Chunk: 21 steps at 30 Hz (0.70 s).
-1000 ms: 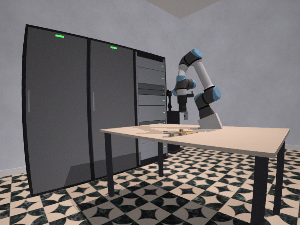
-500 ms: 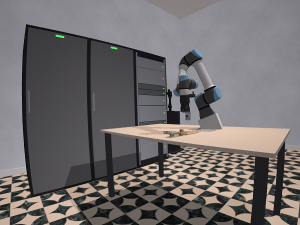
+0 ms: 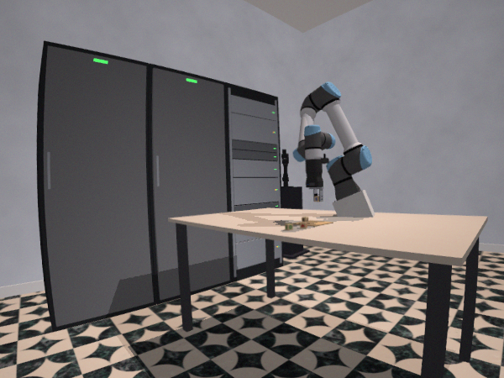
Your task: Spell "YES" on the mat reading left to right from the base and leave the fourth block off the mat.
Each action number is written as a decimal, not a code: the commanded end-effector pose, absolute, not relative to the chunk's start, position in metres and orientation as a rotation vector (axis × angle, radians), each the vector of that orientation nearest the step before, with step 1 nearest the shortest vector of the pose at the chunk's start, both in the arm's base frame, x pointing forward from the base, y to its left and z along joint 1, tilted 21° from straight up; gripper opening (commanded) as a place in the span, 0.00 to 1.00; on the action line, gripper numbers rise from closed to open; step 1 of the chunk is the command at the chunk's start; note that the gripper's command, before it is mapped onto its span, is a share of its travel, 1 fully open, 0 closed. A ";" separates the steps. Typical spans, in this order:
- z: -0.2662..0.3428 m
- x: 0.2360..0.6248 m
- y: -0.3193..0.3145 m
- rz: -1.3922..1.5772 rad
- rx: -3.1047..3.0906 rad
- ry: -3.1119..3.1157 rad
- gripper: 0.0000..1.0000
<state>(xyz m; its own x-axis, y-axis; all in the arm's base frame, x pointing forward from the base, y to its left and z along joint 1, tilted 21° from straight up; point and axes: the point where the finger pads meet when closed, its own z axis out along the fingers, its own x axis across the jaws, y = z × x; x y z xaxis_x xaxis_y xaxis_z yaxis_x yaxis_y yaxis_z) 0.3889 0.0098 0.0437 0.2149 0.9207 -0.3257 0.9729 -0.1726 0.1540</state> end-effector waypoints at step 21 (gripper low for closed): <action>0.042 0.386 0.013 -0.254 2.075 1.890 0.49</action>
